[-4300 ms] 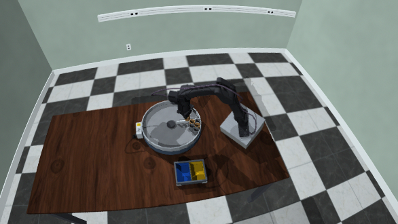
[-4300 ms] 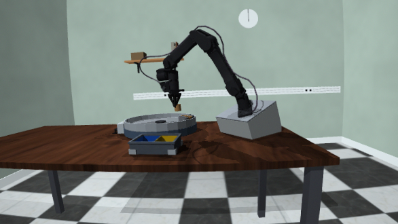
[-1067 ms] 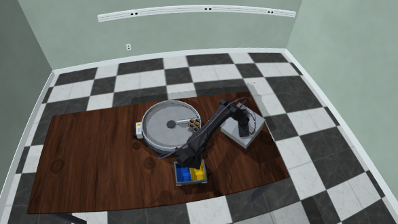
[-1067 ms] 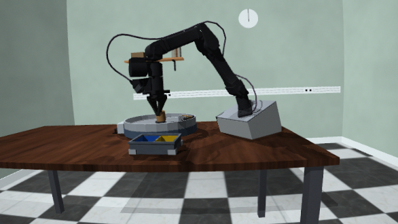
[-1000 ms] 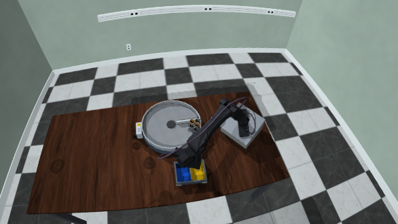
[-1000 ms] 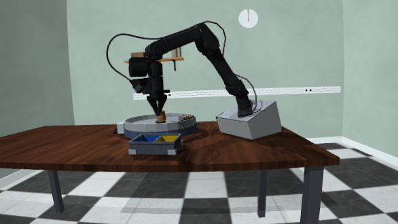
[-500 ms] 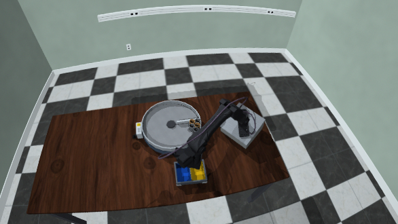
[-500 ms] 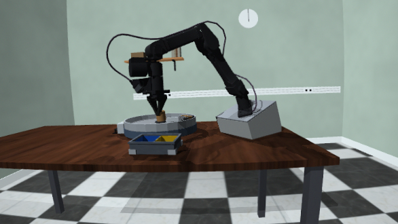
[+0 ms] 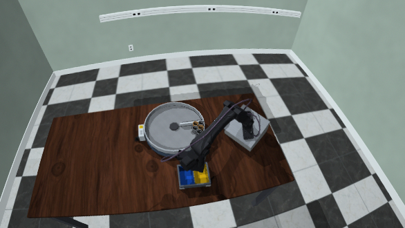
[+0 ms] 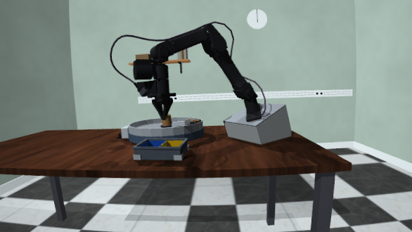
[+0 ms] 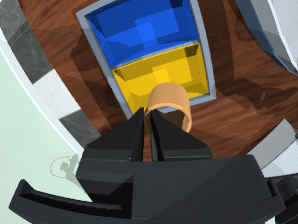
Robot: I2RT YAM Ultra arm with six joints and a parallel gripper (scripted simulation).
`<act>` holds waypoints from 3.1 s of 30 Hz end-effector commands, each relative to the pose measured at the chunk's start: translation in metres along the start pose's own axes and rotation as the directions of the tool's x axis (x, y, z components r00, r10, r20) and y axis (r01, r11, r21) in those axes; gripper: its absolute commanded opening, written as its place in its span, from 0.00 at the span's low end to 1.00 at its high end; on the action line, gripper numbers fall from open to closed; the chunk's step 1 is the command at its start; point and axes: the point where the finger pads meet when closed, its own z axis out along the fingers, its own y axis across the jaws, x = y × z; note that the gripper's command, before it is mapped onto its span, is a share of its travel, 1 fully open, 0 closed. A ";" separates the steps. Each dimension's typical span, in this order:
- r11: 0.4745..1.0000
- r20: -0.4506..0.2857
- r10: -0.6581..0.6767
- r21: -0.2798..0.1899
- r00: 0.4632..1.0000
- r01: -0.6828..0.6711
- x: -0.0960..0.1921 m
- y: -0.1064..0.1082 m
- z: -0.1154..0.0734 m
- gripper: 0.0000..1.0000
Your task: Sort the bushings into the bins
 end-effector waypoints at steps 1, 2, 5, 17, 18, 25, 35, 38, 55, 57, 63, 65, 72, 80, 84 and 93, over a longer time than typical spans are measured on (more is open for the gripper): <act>1.000 0.028 0.003 -0.019 1.000 -0.003 -0.004 0.003 -0.016 0.00; 1.000 0.028 0.003 -0.019 1.000 -0.003 -0.004 0.003 -0.016 0.00; 1.000 0.028 0.003 -0.019 1.000 -0.003 -0.004 0.003 -0.016 0.00; 1.000 0.028 0.003 -0.019 1.000 -0.003 -0.004 0.003 -0.016 0.00; 1.000 0.028 0.003 -0.019 1.000 -0.003 -0.004 0.003 -0.016 0.00; 1.000 0.028 0.003 -0.019 1.000 -0.003 -0.004 0.003 -0.016 0.00; 1.000 0.030 0.003 -0.022 1.000 -0.003 -0.005 0.005 -0.012 0.00; 1.000 0.007 0.003 0.012 1.000 -0.003 0.000 -0.002 0.009 0.00; 0.999 0.048 0.001 -0.051 0.999 0.002 -0.009 0.014 0.044 0.00; 0.999 0.048 0.001 -0.051 0.999 0.002 -0.009 0.014 0.044 0.00; 0.999 0.048 0.001 -0.051 0.999 0.002 -0.009 0.014 0.044 0.00; 0.999 0.047 0.001 -0.050 0.999 0.002 -0.008 0.014 0.044 0.00; 0.999 0.046 0.001 -0.047 0.999 0.002 -0.008 0.013 0.044 0.00; 0.999 0.046 0.001 -0.047 0.999 0.002 -0.008 0.013 0.044 0.00; 0.999 0.046 0.001 -0.047 0.999 0.002 -0.008 0.013 0.044 0.00; 0.999 0.047 0.001 -0.049 0.999 0.002 -0.008 0.013 0.045 0.00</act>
